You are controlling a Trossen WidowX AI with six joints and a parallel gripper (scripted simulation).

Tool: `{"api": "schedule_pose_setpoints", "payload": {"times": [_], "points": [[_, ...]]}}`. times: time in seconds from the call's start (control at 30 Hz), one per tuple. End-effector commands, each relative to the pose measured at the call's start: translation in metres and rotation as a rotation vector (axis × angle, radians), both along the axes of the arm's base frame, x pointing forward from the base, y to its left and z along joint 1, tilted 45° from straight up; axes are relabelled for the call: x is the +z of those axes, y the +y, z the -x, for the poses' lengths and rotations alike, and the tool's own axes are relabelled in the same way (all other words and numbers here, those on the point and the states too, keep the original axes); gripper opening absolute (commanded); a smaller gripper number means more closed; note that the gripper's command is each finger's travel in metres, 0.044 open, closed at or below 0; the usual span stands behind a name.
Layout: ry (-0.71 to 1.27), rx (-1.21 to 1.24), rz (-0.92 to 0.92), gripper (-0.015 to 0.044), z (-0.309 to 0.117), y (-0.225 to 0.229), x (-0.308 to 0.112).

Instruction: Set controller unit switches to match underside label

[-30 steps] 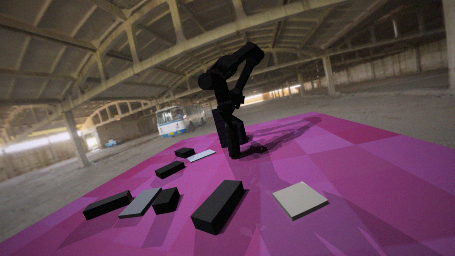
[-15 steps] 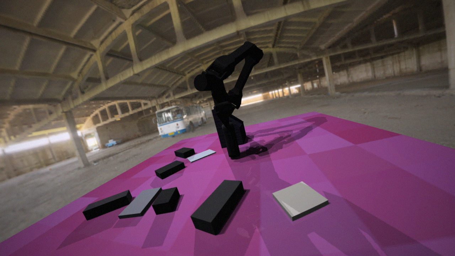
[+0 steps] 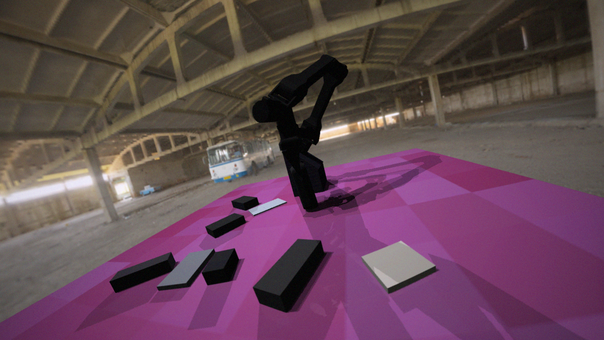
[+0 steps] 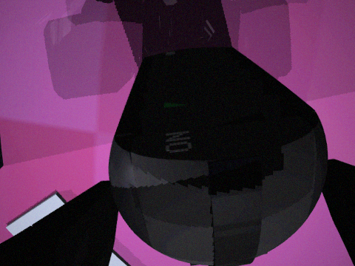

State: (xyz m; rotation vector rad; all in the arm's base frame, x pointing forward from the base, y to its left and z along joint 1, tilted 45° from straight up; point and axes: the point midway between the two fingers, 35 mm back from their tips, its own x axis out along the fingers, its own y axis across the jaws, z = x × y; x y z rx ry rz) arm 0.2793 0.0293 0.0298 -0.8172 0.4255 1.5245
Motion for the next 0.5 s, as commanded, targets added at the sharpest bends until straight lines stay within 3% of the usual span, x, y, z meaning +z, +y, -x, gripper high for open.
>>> {"api": "schedule_pose_setpoints", "payload": {"times": [0.0,0.47], "points": [[0.004,0.010,0.005,0.0338,0.0002,-0.0009,-0.0053],[0.004,0.010,0.006,0.0338,-0.0027,-0.0075,-0.0142]]}}
